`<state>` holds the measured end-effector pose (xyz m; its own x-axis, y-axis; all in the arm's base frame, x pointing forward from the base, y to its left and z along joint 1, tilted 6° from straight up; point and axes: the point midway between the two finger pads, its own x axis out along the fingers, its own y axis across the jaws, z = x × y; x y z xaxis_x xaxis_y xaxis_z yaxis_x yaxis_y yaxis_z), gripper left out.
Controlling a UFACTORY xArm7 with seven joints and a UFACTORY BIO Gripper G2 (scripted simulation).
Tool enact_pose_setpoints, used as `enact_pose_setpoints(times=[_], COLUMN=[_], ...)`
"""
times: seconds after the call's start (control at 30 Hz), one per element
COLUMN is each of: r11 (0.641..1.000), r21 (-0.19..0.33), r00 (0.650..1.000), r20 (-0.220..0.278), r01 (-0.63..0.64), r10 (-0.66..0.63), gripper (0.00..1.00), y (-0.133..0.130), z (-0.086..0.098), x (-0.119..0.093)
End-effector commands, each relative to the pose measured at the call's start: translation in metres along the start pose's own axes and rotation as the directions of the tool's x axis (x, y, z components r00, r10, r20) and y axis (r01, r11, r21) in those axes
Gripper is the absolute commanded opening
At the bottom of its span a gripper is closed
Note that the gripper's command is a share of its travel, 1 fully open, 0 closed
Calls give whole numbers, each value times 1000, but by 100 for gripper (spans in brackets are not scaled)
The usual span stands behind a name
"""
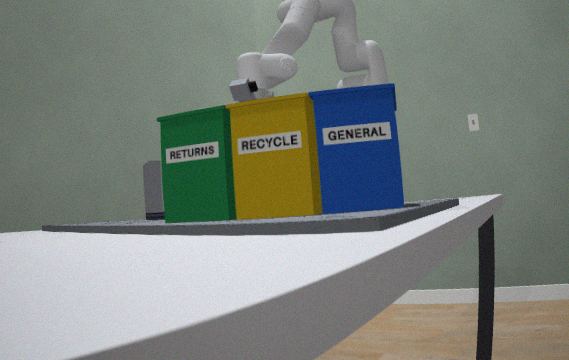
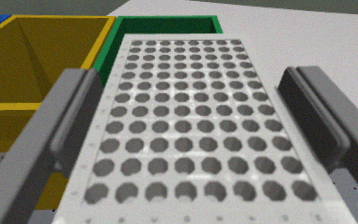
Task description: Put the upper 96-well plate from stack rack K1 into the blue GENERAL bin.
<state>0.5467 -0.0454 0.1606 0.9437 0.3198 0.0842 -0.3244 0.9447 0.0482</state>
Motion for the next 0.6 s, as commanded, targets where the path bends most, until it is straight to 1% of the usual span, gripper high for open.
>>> enact_pose_setpoints(times=[0.0,0.1,0.17,0.57], r11=[1000,1000,1000,1000], r21=[-3,-3,-3,-2], r00=[1000,1000,1000,1000], r20=[2,2,2,2], r01=[1,1,1,1], r10=[-1,-1,-1,-1], gripper=[0,0,0,0], y=[13,22,22,59], z=[1,1,1,-1], x=[7,11,11,27])
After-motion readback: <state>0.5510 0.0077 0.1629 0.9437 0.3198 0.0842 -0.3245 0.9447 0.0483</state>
